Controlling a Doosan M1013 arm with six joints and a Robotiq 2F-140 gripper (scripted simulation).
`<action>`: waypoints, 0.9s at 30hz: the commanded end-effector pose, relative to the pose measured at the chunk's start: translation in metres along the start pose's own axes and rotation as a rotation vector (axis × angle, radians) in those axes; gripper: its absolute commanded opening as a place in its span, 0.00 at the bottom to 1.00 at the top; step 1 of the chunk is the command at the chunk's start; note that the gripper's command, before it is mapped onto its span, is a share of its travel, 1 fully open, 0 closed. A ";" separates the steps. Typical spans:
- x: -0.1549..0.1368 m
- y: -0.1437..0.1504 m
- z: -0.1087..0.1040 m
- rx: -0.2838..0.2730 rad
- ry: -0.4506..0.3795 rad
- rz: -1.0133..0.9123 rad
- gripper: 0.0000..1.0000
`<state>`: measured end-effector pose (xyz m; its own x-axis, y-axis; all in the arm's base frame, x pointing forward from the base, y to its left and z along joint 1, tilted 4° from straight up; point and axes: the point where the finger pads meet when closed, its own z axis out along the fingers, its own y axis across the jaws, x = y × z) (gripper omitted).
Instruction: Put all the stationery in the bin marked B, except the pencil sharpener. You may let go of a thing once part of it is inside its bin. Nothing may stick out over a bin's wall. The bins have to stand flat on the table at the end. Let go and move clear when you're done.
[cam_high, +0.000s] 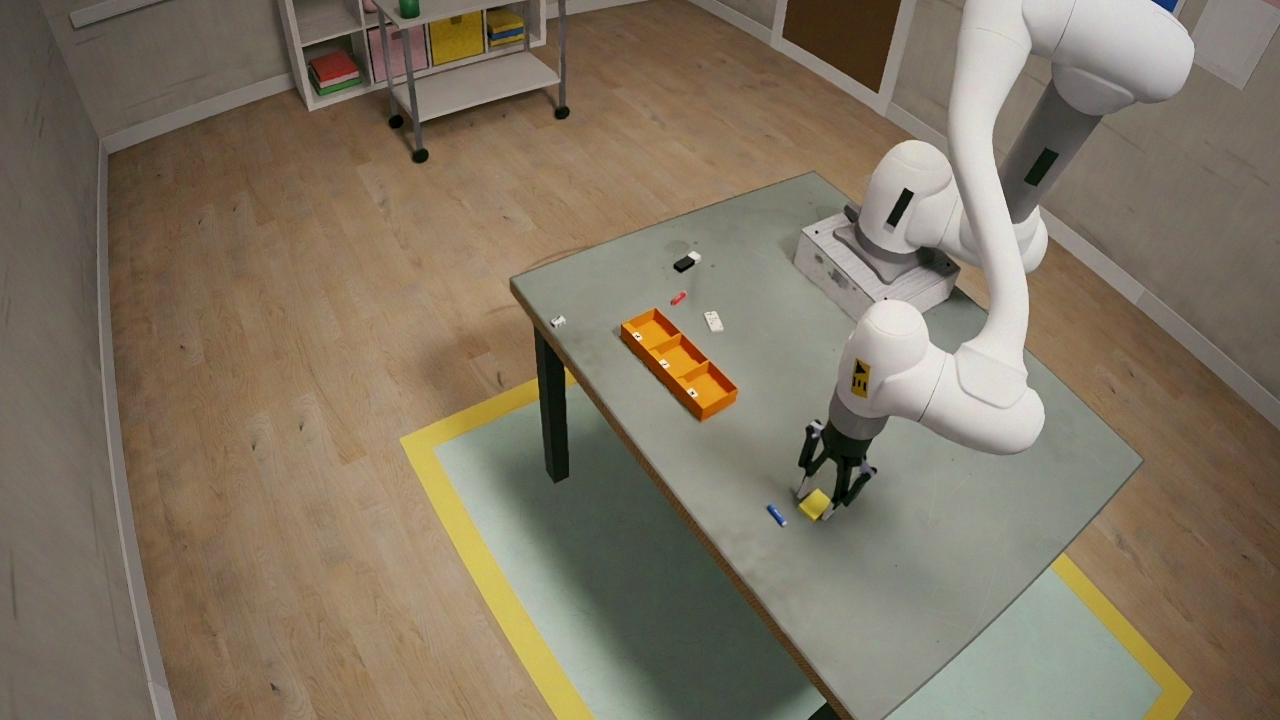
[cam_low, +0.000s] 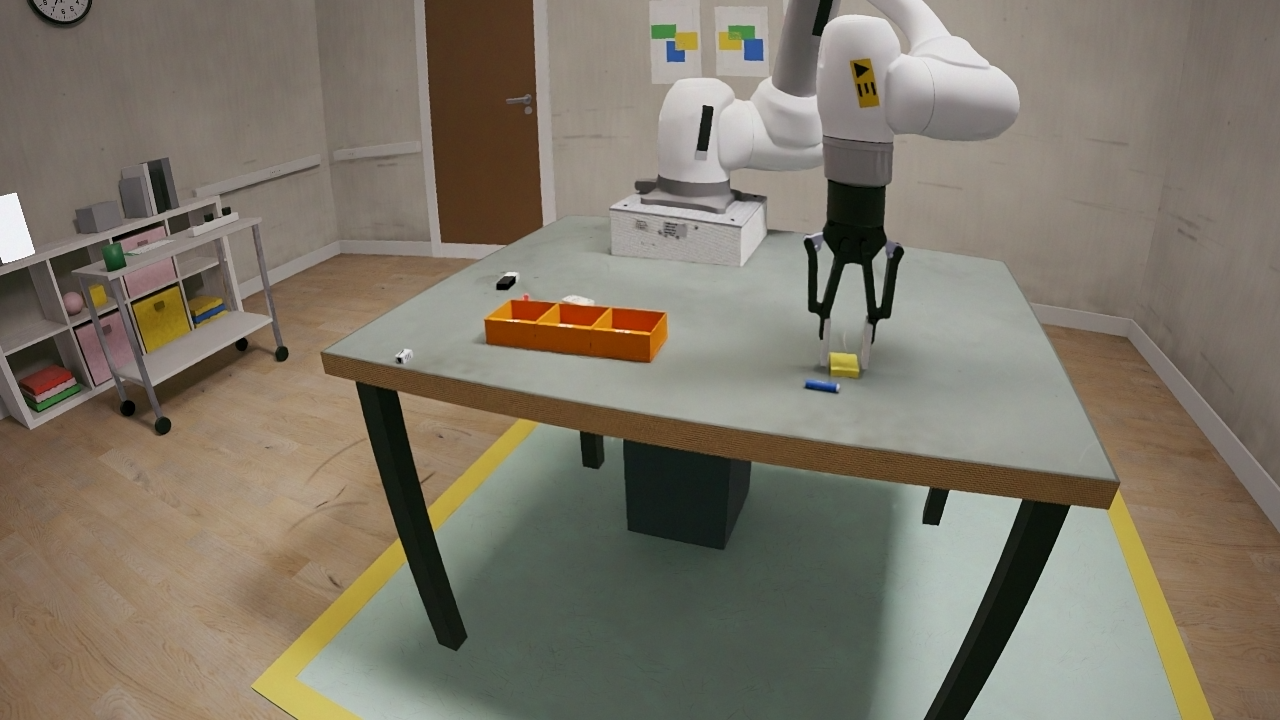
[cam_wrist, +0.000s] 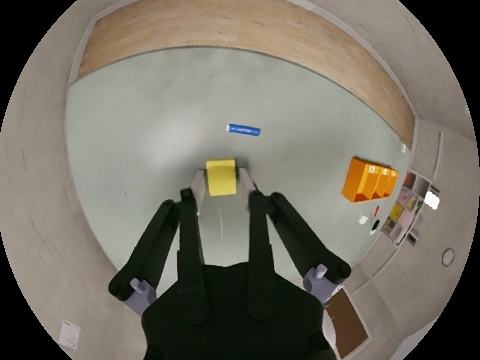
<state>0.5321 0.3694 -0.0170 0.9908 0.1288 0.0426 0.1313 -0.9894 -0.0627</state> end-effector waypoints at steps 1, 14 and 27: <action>-0.002 -0.002 0.004 0.000 -0.001 -0.002 0.40; -0.002 -0.002 0.004 0.000 -0.001 -0.002 0.29; -0.002 -0.002 0.004 0.000 -0.001 -0.002 0.29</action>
<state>0.5321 0.3694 -0.0171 0.9908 0.1288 0.0426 0.1313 -0.9894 -0.0627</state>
